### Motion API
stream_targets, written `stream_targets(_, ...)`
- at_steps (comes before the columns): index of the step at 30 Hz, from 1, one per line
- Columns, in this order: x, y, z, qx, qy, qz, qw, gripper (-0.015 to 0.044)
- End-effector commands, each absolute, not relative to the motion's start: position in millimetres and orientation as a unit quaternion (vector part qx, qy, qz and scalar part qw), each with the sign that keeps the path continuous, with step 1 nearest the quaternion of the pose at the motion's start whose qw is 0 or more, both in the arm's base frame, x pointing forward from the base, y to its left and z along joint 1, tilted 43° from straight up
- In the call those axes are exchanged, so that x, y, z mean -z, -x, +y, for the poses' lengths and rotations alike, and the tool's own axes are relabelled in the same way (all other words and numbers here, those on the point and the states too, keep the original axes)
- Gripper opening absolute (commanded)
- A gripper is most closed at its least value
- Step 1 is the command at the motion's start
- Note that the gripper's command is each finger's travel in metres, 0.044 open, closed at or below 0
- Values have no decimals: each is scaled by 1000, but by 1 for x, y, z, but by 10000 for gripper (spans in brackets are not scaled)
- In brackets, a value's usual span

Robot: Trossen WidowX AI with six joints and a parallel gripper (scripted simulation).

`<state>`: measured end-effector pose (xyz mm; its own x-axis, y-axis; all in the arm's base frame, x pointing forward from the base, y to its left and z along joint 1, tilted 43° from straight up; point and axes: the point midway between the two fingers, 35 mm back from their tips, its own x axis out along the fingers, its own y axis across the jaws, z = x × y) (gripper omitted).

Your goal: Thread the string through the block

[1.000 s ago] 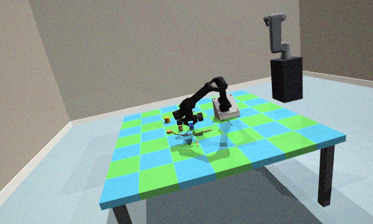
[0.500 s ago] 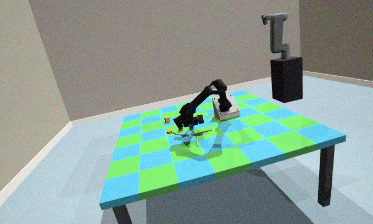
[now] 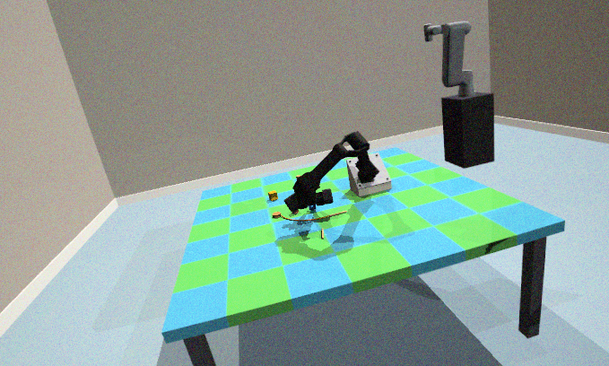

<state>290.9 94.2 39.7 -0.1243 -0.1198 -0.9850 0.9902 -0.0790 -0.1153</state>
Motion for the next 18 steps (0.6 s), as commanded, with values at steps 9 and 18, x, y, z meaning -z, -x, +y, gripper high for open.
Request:
stream_targets(9,-103,-298,87,576,-456,478,482,243)
stream_targets(18,-103,-298,87,576,-456,478,482,243)
